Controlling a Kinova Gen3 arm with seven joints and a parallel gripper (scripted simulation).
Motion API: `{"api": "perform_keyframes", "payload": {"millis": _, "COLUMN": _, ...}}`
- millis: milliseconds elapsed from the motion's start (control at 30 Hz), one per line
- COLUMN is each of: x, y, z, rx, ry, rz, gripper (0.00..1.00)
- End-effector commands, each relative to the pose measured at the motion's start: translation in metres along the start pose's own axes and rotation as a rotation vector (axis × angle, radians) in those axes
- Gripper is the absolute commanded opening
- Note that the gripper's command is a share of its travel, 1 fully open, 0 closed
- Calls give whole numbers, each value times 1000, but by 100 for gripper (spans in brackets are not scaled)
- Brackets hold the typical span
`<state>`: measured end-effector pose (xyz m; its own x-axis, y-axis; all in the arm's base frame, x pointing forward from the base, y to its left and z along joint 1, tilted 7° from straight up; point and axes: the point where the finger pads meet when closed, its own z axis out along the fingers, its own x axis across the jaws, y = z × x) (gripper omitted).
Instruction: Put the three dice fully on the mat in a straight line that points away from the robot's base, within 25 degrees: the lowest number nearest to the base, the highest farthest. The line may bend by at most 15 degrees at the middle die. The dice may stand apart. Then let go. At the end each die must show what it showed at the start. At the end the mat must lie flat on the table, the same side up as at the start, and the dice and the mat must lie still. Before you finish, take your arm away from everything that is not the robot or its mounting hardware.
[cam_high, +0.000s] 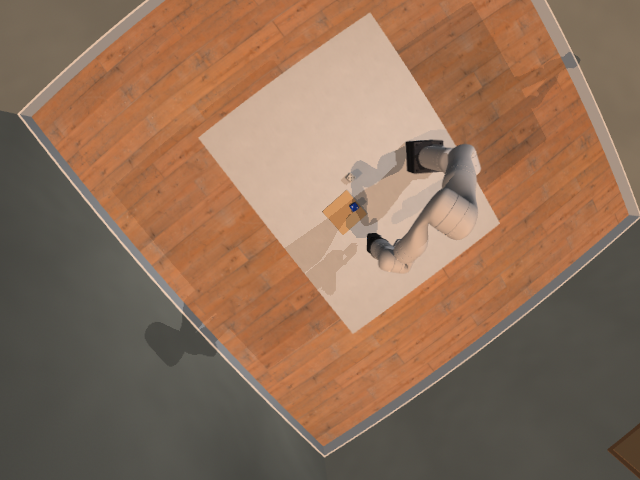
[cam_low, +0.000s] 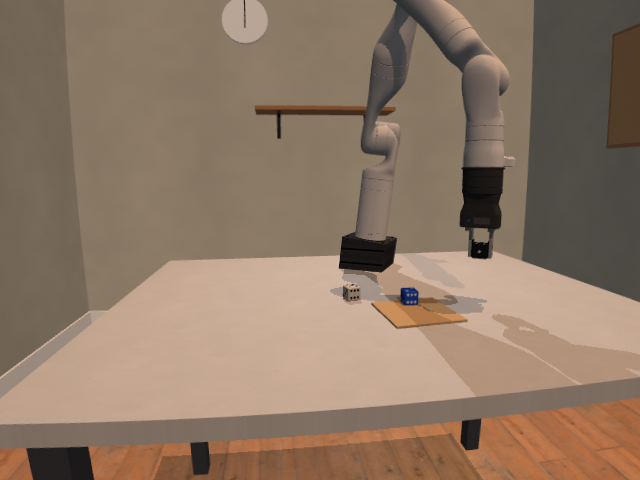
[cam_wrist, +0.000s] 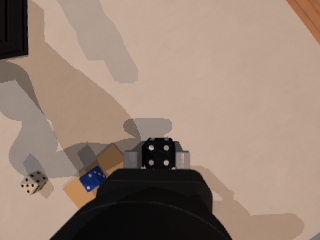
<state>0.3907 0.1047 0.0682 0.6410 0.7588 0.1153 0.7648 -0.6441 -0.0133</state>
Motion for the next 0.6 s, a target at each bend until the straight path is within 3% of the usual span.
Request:
{"api": "perform_keyframes", "payload": {"millis": 0, "x": 0, "y": 1, "z": -1, "rx": -3, "ry": 2, "rz": 1, "gripper": 57}}
{"api": "perform_keyframes", "payload": {"millis": 333, "x": -3, "y": 5, "z": -1, "rx": -3, "ry": 1, "rz": -22, "gripper": 57}}
{"api": "perform_keyframes", "payload": {"millis": 567, "x": -19, "y": 24, "z": -1, "rx": -1, "ry": -2, "rz": -137, "gripper": 57}}
